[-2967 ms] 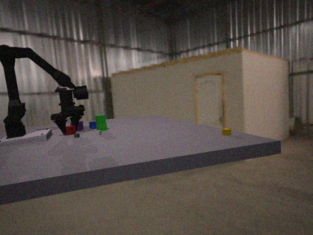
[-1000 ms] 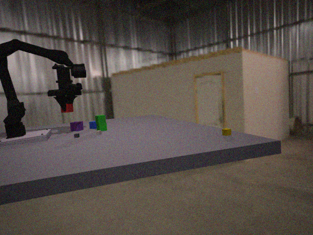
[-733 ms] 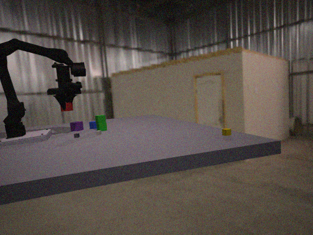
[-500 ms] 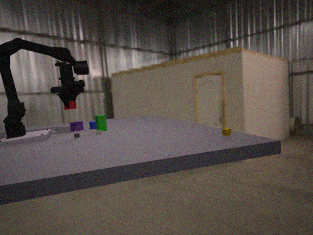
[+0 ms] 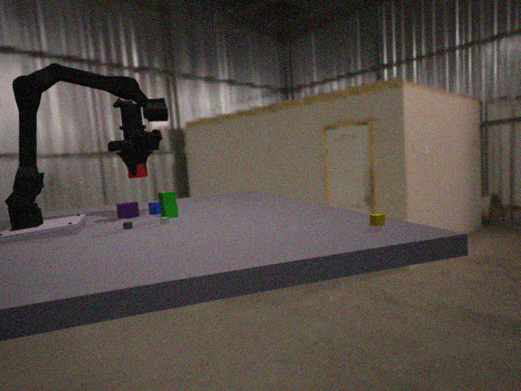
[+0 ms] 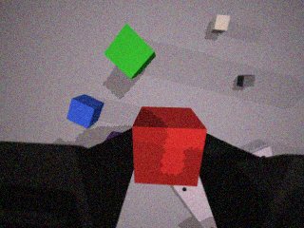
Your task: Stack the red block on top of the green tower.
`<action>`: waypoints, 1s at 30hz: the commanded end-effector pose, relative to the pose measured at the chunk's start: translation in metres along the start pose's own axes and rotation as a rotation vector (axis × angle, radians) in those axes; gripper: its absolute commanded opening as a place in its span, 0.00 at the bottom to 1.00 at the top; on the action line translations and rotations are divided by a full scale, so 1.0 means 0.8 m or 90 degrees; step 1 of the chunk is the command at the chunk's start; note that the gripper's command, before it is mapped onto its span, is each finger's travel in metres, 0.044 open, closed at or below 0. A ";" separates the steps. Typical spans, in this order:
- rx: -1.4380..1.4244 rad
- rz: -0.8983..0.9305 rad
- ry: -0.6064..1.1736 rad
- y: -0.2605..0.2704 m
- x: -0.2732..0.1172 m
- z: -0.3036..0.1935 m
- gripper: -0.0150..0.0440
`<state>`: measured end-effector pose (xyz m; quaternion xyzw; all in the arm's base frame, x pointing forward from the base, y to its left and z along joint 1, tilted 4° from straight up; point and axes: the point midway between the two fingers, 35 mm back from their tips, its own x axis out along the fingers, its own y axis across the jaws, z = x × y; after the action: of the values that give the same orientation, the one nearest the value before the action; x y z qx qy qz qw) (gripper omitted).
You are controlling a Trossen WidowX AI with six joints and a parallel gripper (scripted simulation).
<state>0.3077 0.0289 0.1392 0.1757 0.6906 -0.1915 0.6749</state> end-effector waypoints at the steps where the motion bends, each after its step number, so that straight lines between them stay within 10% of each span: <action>1: -0.003 0.000 0.001 0.011 0.001 0.017 0.25; 30: 0.000 0.001 0.001 0.053 0.036 0.081 0.25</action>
<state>0.3862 0.0323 0.1179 0.1796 0.6854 -0.1916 0.6792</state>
